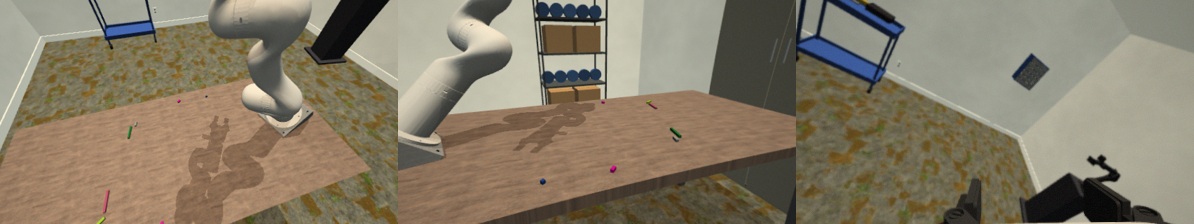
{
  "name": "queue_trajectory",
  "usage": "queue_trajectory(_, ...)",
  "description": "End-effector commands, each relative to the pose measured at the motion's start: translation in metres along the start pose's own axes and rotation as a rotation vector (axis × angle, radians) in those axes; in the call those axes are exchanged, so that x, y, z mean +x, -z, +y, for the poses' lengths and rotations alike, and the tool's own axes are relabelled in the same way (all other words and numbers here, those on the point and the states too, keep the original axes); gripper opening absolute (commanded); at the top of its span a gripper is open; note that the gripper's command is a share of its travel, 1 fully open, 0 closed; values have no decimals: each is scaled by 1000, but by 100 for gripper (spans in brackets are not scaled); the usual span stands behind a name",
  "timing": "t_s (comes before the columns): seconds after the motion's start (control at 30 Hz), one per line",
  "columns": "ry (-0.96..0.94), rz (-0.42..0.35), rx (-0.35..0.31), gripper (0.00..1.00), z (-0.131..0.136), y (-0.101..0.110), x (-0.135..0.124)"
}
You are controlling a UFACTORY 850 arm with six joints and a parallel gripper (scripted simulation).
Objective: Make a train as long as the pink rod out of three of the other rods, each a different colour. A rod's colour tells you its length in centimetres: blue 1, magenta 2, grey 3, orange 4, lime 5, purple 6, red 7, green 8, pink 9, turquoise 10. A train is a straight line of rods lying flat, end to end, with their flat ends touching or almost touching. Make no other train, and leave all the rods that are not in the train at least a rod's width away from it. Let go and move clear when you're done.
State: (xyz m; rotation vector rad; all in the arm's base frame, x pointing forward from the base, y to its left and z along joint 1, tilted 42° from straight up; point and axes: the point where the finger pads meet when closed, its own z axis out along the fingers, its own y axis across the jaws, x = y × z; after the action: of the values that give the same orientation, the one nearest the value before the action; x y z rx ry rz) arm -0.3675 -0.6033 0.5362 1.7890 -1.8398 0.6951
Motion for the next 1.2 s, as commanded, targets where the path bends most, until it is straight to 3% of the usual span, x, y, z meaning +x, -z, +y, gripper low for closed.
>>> queue_trajectory(0.0,-40,3,-43,100,38,17,-14)
queue_trajectory(0.07,-64,3,-67,100,59,27,-24)
queue_trajectory(0.13,-64,3,-67,100,59,27,-24)
queue_trajectory(0.17,-96,4,-100,100,86,42,-38)
queue_trajectory(0.27,-118,4,-124,100,104,52,-48)
queue_trajectory(0.63,-248,3,-258,100,201,122,-117)
queue_trajectory(0.7,-248,3,-258,100,201,122,-117)
queue_trajectory(0.73,-280,3,-291,100,221,141,-136)
queue_trajectory(0.8,-291,2,-302,100,228,147,-143)
queue_trajectory(1.17,-421,-3,-435,100,296,230,-228)
